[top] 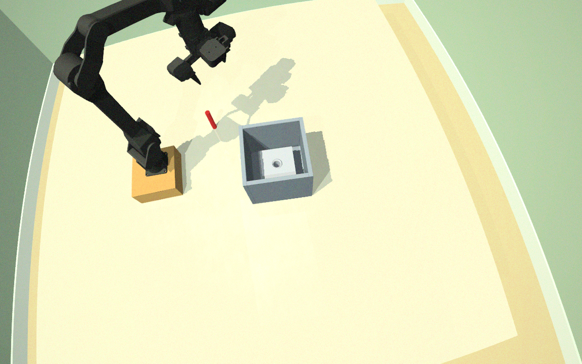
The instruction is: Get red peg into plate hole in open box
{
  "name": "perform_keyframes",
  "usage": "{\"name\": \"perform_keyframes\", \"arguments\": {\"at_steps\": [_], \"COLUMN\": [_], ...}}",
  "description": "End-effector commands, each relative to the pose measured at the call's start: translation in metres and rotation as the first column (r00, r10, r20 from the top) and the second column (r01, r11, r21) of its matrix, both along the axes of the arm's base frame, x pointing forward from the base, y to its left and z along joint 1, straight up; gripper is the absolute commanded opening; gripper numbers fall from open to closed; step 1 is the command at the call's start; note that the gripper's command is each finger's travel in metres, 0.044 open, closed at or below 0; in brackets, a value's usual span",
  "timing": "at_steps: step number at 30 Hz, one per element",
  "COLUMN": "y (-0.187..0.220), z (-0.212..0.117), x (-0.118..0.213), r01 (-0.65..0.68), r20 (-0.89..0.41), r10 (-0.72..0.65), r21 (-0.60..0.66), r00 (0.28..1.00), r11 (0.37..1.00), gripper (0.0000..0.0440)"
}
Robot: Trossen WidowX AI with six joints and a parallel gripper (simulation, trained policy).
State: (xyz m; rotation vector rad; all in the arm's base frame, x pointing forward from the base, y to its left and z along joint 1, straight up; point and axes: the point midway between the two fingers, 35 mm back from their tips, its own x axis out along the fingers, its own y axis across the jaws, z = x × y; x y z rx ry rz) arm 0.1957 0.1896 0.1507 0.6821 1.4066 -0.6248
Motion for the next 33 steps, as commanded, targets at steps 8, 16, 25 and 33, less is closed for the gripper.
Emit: {"name": "perform_keyframes", "arguments": {"at_steps": [8,16,25,33], "y": [-0.031,-0.048,-0.060,-0.067], "z": [-0.028,-0.058,-0.088,-0.111], "x": [-0.022,-0.033,-0.040,-0.043], "r01": [0.112,0.178,0.238,0.286], "r20": [-0.114,-0.160,-0.178,-0.175], "r10": [-0.116,-0.187,-0.249,-0.297], "r21": [-0.037,-0.067,-0.081,-0.085], "r00": [0.987,0.969,0.952,0.938], "r11": [0.993,0.982,0.968,0.954], "gripper": [0.0440,0.0440,0.0438,0.0422]}}
